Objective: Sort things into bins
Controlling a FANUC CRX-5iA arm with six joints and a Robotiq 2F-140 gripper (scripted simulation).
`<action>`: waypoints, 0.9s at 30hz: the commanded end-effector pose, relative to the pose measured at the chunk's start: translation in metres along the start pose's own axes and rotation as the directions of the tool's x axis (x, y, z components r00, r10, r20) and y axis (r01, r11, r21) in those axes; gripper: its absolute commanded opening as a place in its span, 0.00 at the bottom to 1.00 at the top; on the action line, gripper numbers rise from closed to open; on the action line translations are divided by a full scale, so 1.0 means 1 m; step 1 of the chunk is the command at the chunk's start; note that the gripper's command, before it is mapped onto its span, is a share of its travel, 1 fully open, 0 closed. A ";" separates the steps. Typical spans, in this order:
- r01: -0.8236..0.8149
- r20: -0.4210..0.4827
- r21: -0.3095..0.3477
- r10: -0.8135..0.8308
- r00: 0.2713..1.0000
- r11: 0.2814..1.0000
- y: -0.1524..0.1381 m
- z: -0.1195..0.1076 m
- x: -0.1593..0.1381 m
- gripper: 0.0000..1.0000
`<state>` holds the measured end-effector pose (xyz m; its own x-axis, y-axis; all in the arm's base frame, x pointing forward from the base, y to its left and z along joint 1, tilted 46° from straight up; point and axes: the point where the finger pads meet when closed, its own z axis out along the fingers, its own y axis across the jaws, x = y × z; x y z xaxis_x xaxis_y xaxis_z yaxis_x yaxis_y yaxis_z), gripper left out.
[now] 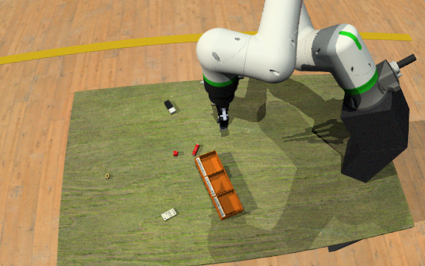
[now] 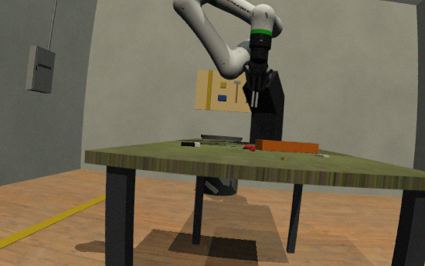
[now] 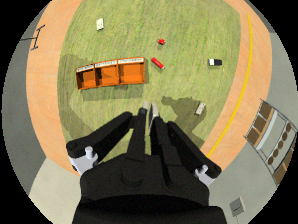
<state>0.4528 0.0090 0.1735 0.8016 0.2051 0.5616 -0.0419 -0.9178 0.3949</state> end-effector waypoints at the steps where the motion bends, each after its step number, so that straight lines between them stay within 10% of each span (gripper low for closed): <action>1: -0.007 -0.033 0.006 0.007 0.999 1.000 -0.016 -0.006 0.005 0.15; 19: -0.016 -0.088 0.041 0.020 0.996 0.999 -0.039 -0.016 0.011 0.15; 27: 0.033 -0.090 0.037 -0.030 0.995 0.999 -0.057 0.044 0.036 0.15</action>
<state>0.4724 0.0526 0.1603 0.7483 0.2569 0.6116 0.0032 -0.9234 0.3839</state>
